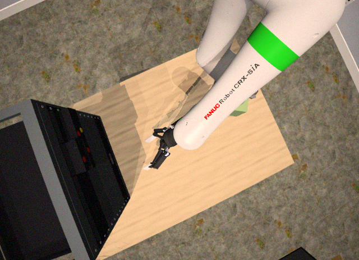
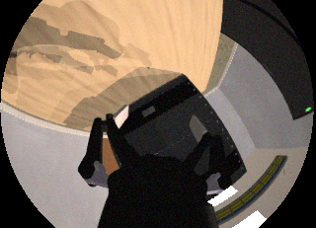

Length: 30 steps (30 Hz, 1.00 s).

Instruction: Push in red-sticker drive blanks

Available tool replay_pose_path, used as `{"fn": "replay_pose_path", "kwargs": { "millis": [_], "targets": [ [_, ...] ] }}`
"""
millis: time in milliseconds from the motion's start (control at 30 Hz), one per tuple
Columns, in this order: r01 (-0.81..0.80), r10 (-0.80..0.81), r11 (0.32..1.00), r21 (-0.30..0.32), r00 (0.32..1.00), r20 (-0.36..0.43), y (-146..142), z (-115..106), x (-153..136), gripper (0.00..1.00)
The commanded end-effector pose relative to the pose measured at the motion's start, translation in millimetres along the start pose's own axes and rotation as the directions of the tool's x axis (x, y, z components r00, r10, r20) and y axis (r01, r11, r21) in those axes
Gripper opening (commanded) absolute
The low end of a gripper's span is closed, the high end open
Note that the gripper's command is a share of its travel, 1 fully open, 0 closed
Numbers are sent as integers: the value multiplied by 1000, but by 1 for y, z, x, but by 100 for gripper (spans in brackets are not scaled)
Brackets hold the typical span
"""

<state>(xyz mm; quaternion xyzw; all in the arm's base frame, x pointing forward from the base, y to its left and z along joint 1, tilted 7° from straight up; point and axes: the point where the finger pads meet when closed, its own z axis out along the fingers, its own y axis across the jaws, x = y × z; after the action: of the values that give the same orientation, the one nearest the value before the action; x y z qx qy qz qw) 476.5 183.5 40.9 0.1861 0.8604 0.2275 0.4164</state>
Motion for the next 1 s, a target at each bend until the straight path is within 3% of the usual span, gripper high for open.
{"fn": "replay_pose_path", "kwargs": {
  "millis": [0,167,533,967],
  "targets": [
    [-126,126,992,-27,992,6,1,-12,-18,100],
    [-218,220,974,-59,975,27,4,-21,-35,100],
    [-462,491,859,-220,866,99,21,-60,-104,100],
    [-558,650,730,-396,746,148,36,-103,-170,100]
  ]
}}
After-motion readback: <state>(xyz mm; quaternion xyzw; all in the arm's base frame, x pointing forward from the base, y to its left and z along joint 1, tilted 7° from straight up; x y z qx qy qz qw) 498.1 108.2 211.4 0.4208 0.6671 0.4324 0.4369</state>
